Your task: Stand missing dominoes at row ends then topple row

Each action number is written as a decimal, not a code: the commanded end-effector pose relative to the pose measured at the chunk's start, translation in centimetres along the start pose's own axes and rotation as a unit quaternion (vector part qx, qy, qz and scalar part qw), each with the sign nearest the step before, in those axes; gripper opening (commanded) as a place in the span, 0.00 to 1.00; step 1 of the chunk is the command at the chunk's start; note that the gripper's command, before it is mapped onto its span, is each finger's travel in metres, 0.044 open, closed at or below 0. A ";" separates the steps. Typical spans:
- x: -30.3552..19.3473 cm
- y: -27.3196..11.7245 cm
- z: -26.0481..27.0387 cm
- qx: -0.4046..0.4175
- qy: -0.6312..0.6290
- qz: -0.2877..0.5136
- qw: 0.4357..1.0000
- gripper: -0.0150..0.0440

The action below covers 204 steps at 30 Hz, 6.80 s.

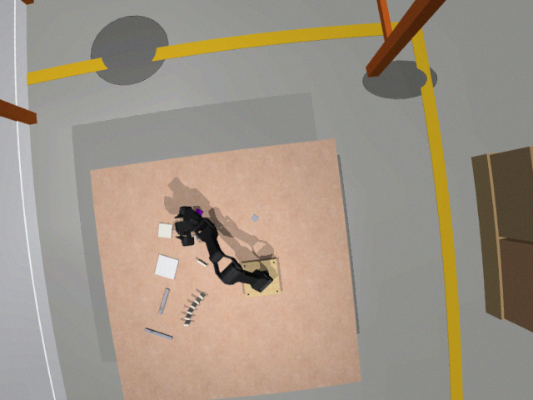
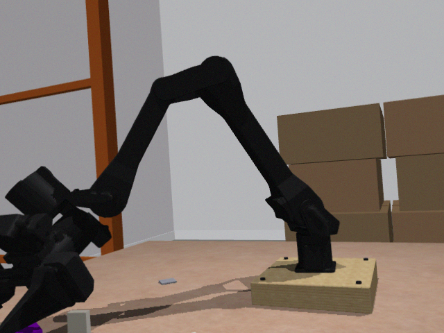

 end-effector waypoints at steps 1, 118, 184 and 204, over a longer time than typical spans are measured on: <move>5.6 0.4 0.7 0.012 -0.056 0.229 0.972 1.00; 18.9 -7.2 28.5 0.253 -0.313 0.441 0.802 0.44; 7.2 -2.2 33.5 0.270 -0.342 0.431 0.790 1.00; 16.2 -5.9 27.1 0.153 -0.134 0.484 0.851 1.00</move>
Point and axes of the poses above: the point midway between the two fingers, 35 mm back from their tips, its own y axis out along the fingers, its own z axis across the jaws, x = y × z, the point moved 7 cm from there along -y, back along the fingers, and after that the axes turned 13 degrees about -y, right-handed, at the moved point
